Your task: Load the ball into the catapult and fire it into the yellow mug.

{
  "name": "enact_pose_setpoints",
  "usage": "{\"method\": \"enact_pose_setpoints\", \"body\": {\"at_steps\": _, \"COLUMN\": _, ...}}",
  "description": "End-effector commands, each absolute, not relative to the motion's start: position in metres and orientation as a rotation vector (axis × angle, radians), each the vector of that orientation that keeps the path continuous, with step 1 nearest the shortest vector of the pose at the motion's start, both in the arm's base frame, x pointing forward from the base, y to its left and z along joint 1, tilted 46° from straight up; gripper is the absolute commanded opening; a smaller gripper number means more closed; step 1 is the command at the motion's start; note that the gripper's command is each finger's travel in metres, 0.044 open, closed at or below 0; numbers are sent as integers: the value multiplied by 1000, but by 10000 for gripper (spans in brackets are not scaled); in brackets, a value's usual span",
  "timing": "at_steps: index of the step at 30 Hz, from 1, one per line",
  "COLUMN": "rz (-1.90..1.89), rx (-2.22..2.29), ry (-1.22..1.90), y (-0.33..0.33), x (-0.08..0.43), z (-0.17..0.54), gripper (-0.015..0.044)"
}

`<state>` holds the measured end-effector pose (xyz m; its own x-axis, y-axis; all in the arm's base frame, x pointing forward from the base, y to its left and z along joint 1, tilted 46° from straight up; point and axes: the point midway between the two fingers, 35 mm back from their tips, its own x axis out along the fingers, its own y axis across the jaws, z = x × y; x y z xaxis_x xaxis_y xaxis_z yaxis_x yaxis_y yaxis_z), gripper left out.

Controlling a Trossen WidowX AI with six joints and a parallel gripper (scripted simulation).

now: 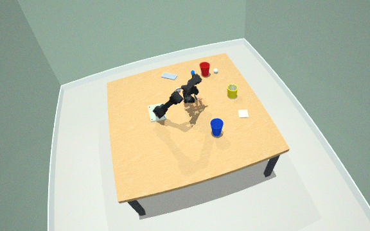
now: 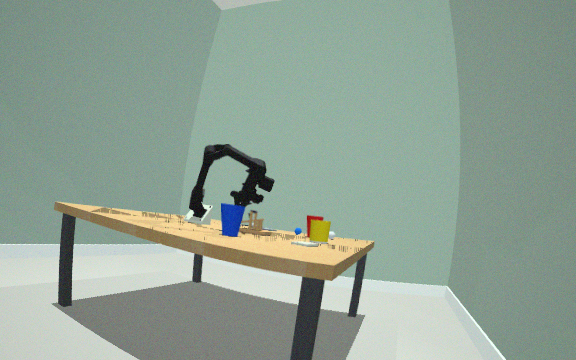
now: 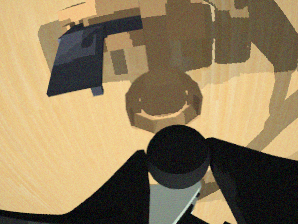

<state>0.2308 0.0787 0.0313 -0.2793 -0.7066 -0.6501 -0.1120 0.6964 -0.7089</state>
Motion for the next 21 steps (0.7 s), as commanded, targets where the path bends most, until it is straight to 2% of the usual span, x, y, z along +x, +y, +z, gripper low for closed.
{"method": "enact_pose_setpoints", "body": {"at_steps": 1, "rz": -664, "rx": -659, "ry": 1789, "y": 75, "x": 231, "z": 27, "gripper": 0}}
{"method": "enact_pose_setpoints", "body": {"at_steps": 18, "rz": -665, "rx": -650, "ry": 1786, "y": 70, "x": 232, "z": 21, "gripper": 0}}
{"method": "enact_pose_setpoints", "body": {"at_steps": 21, "rz": -665, "rx": -650, "ry": 1786, "y": 70, "x": 232, "z": 21, "gripper": 79}}
